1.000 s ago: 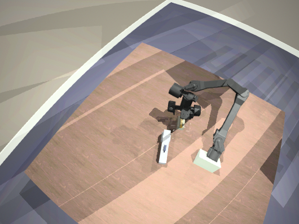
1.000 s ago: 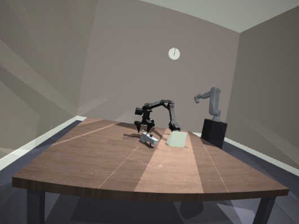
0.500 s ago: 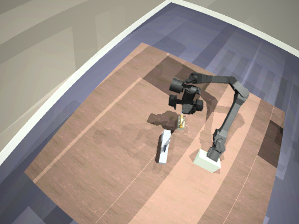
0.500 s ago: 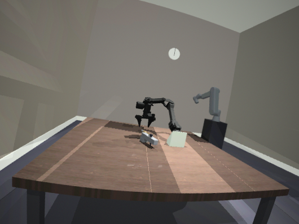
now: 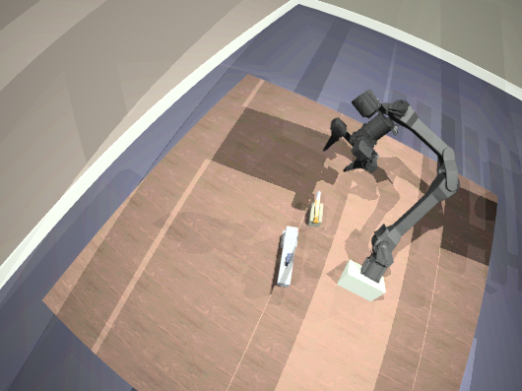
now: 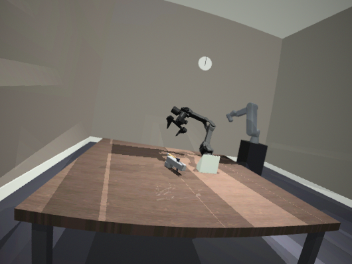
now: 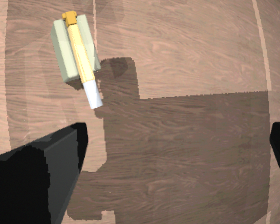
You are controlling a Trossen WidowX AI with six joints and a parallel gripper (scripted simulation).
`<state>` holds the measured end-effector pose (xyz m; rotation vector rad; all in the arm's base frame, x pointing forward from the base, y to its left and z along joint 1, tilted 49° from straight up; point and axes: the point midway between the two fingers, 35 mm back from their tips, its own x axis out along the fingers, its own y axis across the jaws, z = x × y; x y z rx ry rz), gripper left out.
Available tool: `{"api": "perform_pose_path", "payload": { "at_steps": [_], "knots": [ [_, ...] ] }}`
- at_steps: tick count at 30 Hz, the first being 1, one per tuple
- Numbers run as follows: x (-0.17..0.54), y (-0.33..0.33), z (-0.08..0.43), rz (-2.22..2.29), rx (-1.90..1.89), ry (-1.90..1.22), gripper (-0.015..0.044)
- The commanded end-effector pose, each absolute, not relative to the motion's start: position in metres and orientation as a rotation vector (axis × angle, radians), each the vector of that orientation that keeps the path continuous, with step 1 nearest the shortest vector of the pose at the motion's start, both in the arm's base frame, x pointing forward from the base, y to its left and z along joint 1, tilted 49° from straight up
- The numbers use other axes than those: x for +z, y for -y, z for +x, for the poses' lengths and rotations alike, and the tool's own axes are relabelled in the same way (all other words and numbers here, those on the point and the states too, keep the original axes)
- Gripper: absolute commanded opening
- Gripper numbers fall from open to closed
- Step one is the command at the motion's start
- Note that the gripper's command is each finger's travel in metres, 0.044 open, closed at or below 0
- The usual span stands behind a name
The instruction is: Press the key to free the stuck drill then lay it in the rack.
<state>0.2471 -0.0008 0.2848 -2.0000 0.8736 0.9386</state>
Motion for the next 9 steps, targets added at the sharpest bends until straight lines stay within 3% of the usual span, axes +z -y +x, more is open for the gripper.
{"api": "perform_pose_path", "payload": {
  "at_steps": [1,9],
  "knots": [
    [0.332,-0.016,0.219,-1.987,0.881,-0.59,0.044],
    [0.413,-0.039,0.139,-1.995,0.728,-0.078,0.044]
  ]
}}
